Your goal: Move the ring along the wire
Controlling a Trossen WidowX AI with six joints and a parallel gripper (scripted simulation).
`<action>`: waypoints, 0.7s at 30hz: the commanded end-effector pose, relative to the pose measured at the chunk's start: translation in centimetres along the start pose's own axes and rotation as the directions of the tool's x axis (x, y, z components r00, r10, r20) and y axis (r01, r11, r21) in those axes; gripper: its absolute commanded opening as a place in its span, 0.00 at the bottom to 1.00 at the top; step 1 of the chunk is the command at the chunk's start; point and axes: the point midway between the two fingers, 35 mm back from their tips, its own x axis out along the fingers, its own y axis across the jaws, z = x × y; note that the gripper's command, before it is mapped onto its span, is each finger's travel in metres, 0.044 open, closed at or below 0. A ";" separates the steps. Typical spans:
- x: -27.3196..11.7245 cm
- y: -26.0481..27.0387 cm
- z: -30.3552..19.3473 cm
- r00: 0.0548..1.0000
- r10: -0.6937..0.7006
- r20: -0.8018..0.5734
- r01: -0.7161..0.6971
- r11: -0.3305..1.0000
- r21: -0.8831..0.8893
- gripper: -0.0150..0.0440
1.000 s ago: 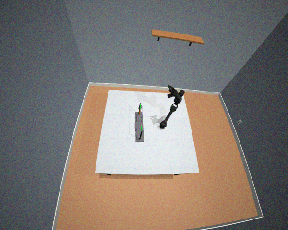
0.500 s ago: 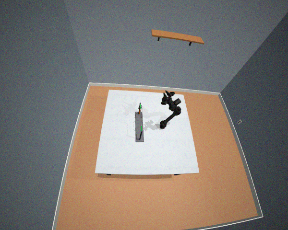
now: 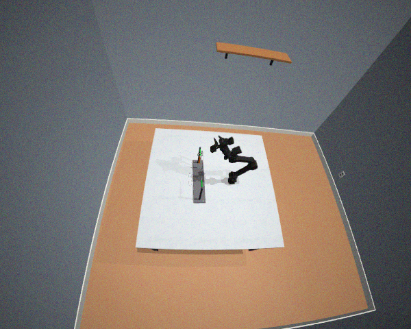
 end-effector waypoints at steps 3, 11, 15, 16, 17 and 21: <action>0.3 -5.5 2.8 0.998 -0.068 -0.018 0.059 0.947 -0.314 0.53; -0.6 -12.4 9.4 0.980 -0.197 0.006 0.150 0.727 -0.670 0.53; -2.0 -16.1 13.7 0.956 -0.289 0.052 0.214 0.566 -0.796 0.53; -2.5 -16.9 14.8 0.948 -0.311 0.064 0.228 0.524 -0.821 0.53; -3.1 -17.7 15.9 0.940 -0.334 0.077 0.240 0.481 -0.843 0.53; -5.6 -20.5 20.5 0.899 -0.418 0.133 0.279 0.311 -0.909 0.53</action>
